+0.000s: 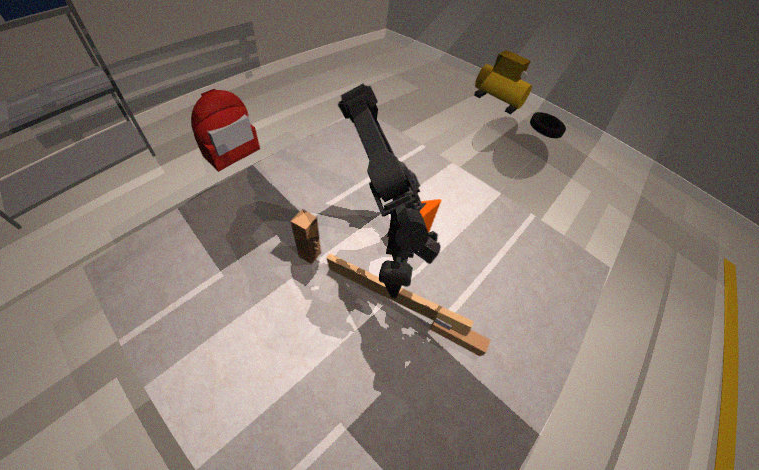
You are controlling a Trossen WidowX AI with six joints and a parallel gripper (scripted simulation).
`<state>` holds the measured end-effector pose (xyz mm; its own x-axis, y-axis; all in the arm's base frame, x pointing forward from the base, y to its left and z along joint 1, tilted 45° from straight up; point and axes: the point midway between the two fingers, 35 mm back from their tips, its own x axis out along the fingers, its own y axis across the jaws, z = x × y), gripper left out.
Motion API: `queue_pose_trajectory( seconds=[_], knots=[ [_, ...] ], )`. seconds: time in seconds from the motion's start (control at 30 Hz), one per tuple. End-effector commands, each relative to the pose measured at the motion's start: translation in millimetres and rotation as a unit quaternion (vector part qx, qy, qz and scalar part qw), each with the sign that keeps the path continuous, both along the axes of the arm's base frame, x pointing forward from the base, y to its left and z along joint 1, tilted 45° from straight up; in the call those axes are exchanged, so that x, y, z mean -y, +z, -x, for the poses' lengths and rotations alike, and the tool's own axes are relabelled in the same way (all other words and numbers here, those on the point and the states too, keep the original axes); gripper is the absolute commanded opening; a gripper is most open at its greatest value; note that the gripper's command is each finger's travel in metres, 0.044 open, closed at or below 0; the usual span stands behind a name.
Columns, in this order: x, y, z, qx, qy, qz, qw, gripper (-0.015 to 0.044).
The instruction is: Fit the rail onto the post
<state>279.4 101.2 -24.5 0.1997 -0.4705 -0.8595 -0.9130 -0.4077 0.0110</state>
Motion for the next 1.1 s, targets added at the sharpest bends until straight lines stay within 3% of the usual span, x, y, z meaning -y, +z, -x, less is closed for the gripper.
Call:
queue_pose_trajectory(
  seconds=[0.0,0.2,1.07],
  knots=[
    [62.4,0.8,9.6,-0.019,-0.097,0.054,0.994,0.0440],
    [139.5,9.7,35.6,-0.049,-0.221,0.123,0.966,0.0440],
    [165.7,-10.9,39.3,-0.050,-0.223,0.124,0.966,0.0440]
  ],
)
